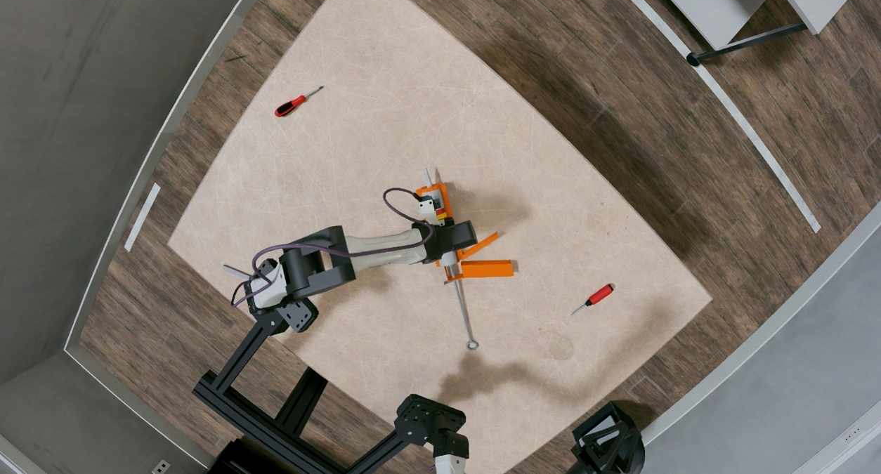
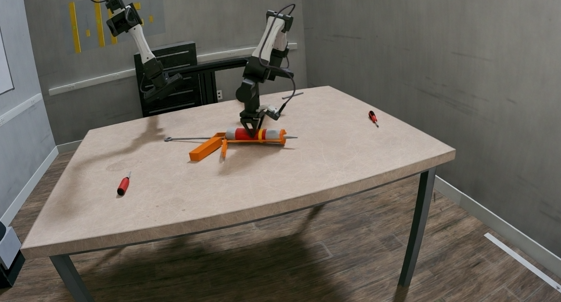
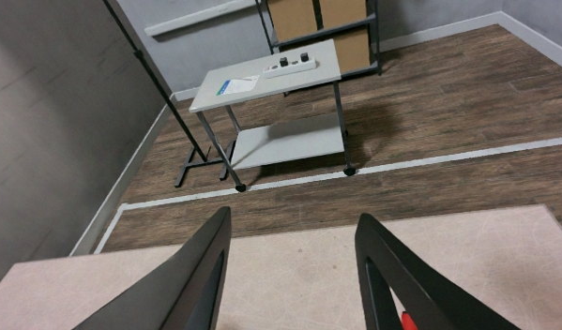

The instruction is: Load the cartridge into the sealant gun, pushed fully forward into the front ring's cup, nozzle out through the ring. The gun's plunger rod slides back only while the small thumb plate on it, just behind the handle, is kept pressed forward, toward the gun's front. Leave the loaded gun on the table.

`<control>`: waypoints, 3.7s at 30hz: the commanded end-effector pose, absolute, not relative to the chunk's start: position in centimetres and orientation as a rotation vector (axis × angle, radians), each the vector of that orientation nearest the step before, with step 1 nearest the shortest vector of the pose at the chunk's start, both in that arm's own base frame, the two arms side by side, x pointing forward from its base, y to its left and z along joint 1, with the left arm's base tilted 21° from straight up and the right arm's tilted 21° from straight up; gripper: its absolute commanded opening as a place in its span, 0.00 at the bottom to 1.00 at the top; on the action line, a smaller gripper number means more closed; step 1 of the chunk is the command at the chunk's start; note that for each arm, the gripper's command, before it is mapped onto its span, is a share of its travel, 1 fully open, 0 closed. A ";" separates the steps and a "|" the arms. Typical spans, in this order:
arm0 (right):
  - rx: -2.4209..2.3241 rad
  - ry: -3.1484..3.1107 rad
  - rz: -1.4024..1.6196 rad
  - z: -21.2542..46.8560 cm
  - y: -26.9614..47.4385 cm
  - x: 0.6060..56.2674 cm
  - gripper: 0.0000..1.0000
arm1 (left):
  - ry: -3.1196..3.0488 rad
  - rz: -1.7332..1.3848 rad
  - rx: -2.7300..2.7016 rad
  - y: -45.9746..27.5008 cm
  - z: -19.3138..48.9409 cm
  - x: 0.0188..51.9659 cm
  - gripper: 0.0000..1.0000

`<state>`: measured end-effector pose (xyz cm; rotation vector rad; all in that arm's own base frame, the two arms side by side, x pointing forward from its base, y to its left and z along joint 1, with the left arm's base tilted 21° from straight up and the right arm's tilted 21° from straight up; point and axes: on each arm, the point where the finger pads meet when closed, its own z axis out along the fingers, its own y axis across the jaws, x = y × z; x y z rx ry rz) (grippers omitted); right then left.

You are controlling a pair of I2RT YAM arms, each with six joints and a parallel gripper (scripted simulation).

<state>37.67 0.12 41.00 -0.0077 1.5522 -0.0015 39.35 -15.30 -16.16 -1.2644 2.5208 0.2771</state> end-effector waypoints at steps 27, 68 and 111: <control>-0.022 1.496 0.019 43.2 0.8 37.4 0.51 | 2.453 0.235 -1.230 -18.0 -14.0 41.8 0.00; -0.022 1.496 0.019 43.2 0.8 37.4 0.51 | 2.552 0.329 -1.297 -15.1 -17.1 40.6 0.00; -0.022 1.496 0.019 43.2 0.8 37.4 0.51 | 2.530 0.305 -1.276 -15.5 -15.0 41.3 0.00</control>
